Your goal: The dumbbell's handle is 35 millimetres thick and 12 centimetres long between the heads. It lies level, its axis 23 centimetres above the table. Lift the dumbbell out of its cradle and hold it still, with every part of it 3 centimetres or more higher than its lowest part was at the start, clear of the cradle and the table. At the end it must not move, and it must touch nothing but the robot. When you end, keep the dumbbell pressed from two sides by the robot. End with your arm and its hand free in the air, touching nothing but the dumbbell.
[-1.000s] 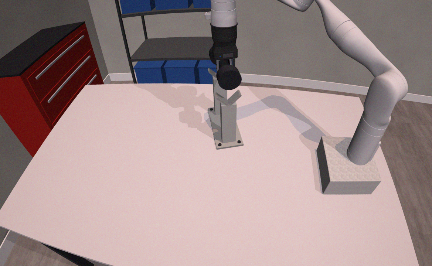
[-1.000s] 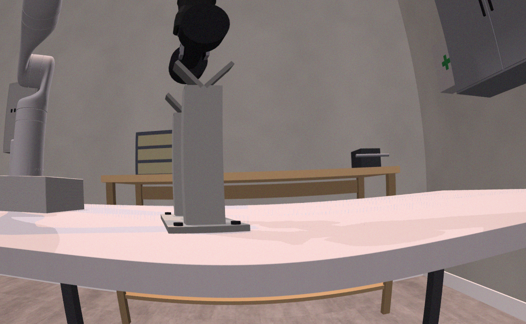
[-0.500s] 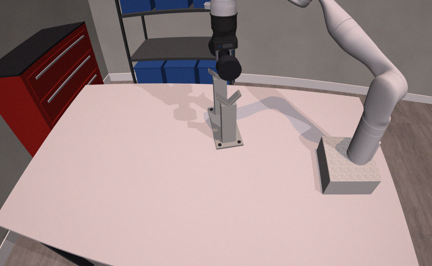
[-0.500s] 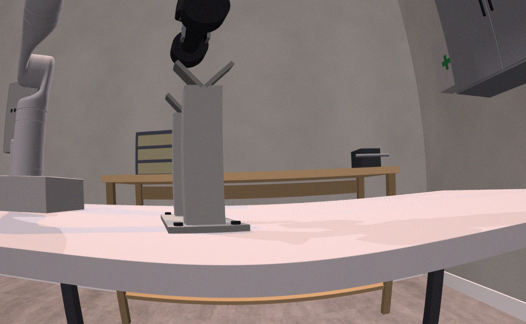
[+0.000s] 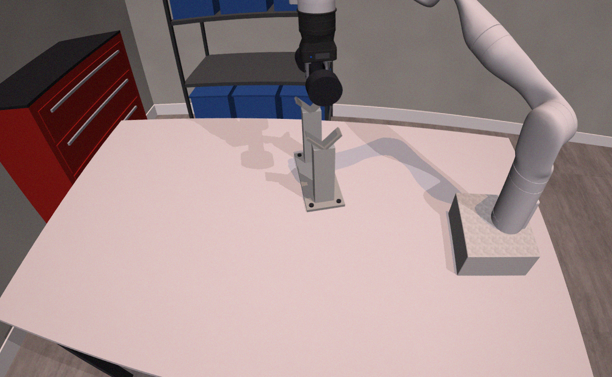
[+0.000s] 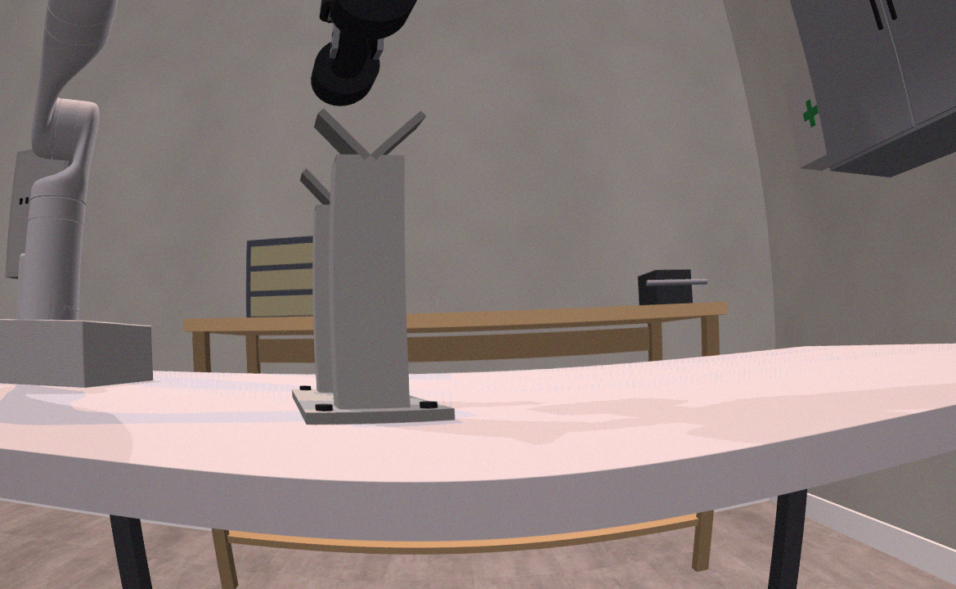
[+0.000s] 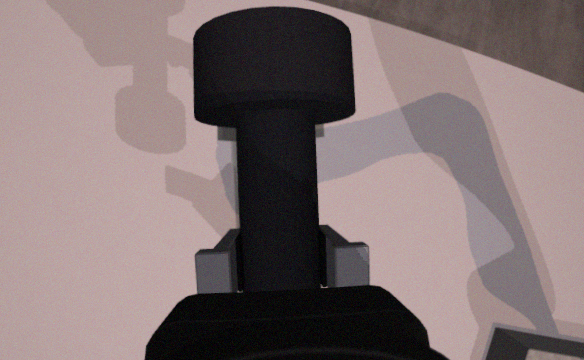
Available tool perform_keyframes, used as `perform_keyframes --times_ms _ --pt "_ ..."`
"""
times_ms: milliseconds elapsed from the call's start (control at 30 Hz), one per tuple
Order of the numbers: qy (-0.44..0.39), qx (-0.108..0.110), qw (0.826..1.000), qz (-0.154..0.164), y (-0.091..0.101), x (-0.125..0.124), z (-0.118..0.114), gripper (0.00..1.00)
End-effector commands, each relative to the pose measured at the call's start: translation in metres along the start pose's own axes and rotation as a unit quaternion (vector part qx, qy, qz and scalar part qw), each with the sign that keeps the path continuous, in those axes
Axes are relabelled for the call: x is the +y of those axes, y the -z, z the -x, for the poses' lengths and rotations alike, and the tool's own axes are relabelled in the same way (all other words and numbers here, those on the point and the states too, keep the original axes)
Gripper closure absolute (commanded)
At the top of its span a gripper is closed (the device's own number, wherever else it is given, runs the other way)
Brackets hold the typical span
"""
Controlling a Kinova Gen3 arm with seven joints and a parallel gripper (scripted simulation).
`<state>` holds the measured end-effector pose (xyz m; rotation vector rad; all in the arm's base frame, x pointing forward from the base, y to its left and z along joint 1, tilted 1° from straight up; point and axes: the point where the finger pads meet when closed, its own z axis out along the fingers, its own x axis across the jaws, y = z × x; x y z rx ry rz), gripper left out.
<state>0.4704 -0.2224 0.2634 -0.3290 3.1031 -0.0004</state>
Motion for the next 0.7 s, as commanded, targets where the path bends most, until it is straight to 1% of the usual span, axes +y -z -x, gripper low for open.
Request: perform_keyframes --times_ms 0,233,667 --pt "0.0 -0.002 1.0 -0.002 0.0029 0.0003 0.0008 1.0" --pt "0.0 -0.002 1.0 -0.002 0.0061 0.0004 0.0007 1.0" --pt "0.0 -0.002 1.0 -0.002 0.0065 0.0005 0.0007 1.0"
